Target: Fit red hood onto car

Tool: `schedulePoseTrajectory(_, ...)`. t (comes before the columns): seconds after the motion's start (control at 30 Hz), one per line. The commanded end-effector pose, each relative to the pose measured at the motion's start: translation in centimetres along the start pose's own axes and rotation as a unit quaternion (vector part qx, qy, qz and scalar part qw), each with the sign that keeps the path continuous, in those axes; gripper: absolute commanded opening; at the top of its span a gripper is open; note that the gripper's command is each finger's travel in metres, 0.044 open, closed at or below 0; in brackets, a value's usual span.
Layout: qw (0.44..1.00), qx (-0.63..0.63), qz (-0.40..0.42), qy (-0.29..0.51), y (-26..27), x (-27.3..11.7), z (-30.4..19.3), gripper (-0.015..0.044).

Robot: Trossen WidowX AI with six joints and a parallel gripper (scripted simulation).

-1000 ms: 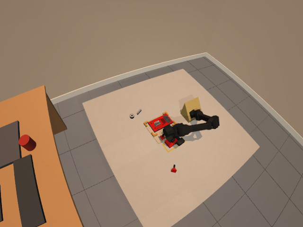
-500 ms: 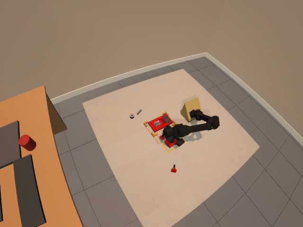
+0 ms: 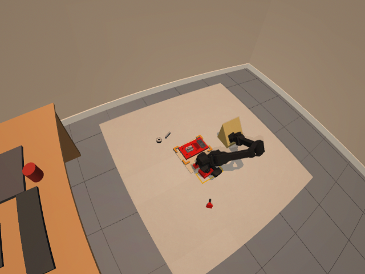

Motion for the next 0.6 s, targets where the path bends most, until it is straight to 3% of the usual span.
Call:
schedulePoseTrajectory(0.0, 1.000, 0.002, 0.002, -0.001, 0.01, 0.20, 0.00, 0.0440)
schedulePoseTrajectory(0.57, 1.000, 0.002, 0.002, -0.001, 0.04, 1.04, -0.01, 0.0440)
Point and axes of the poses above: the point midway between the two fingers, 35 mm back from their tips, its own x axis out along the fingers, its own y axis across the jaws, z = x × y, the point moved 2 cm from there along -x, back along the fingers, and after that the axes turned 2 degrees about -x, right-handed, at the moved point
